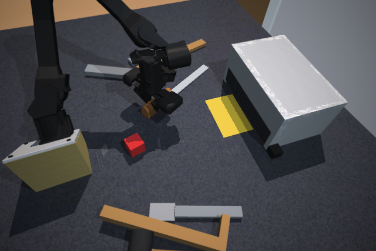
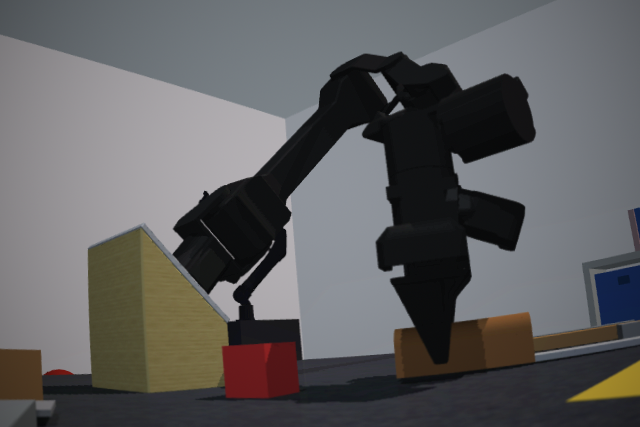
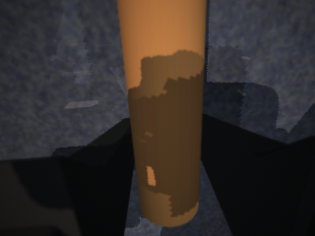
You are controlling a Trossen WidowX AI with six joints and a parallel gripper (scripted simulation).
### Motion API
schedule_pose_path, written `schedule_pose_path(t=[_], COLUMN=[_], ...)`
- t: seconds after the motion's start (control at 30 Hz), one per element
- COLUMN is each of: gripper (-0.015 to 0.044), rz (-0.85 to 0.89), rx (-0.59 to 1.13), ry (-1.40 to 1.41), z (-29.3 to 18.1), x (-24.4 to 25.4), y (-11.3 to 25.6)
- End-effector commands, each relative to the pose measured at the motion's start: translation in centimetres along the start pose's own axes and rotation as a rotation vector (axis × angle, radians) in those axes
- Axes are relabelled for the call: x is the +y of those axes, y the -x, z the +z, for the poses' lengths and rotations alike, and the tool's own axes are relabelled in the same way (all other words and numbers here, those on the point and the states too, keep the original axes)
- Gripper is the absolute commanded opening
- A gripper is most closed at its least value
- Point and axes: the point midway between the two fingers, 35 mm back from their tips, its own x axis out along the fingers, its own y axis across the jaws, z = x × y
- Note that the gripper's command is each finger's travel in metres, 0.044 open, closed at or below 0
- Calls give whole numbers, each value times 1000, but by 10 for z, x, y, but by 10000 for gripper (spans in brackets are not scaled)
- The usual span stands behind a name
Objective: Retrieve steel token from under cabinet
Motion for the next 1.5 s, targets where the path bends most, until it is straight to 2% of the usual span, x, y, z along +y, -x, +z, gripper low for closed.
schedule_pose_path(t=[0.0, 1.47], gripper=[0, 0], rz=[-1, 2], rx=[-3, -5], ry=[7, 7], z=[3, 26], x=[7, 61], y=[1, 1])
